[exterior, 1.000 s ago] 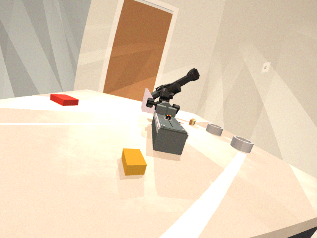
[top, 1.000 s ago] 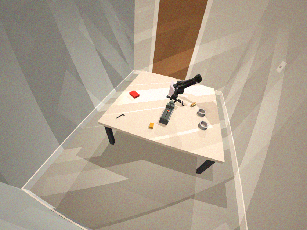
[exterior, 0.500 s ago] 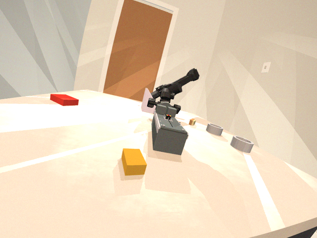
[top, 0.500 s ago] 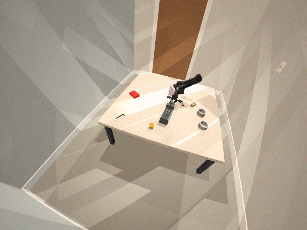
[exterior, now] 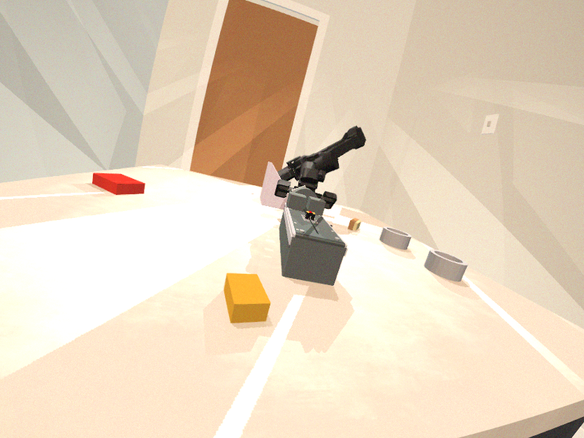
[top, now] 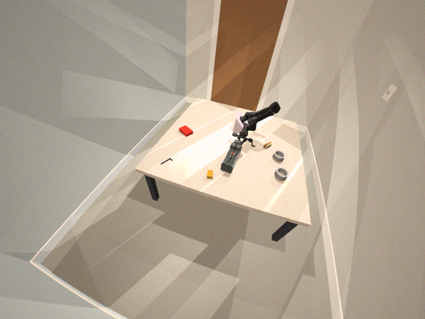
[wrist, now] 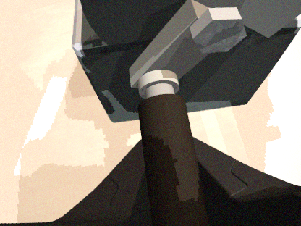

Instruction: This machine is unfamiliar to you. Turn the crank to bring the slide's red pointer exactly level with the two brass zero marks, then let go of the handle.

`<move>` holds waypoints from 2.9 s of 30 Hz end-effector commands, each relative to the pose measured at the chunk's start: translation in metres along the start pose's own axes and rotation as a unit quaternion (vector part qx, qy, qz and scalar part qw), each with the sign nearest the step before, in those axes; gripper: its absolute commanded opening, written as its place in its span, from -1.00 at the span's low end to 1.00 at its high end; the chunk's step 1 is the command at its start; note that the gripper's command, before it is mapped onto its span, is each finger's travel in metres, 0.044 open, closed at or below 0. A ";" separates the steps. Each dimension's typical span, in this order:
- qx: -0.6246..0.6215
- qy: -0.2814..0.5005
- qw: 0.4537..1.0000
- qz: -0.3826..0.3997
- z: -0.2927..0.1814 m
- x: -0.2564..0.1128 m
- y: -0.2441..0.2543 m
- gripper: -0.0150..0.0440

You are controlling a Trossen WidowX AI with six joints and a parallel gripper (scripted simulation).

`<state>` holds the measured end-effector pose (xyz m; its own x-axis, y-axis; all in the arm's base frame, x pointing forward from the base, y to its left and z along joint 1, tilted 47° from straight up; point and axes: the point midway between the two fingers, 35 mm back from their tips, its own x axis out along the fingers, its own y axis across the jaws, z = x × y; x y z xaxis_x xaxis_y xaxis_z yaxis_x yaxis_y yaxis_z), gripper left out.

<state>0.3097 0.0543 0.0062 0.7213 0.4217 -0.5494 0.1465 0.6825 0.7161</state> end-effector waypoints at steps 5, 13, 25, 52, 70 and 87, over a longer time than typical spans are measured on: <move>-0.003 -0.002 1.000 0.009 0.006 -0.006 0.010 -0.49; -0.003 -0.002 1.000 0.009 0.013 -0.013 0.014 -0.49; -0.003 -0.002 1.000 0.009 0.026 -0.026 0.012 -0.49; -0.004 -0.002 1.000 0.008 0.040 -0.040 -0.019 -0.49; -0.004 -0.003 1.000 0.008 0.039 -0.039 -0.028 -0.49; -0.004 -0.003 1.000 0.008 0.036 -0.035 -0.037 -0.49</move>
<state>0.3045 -0.0036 0.0222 0.7307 0.4439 -0.5187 0.1055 0.6772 0.7282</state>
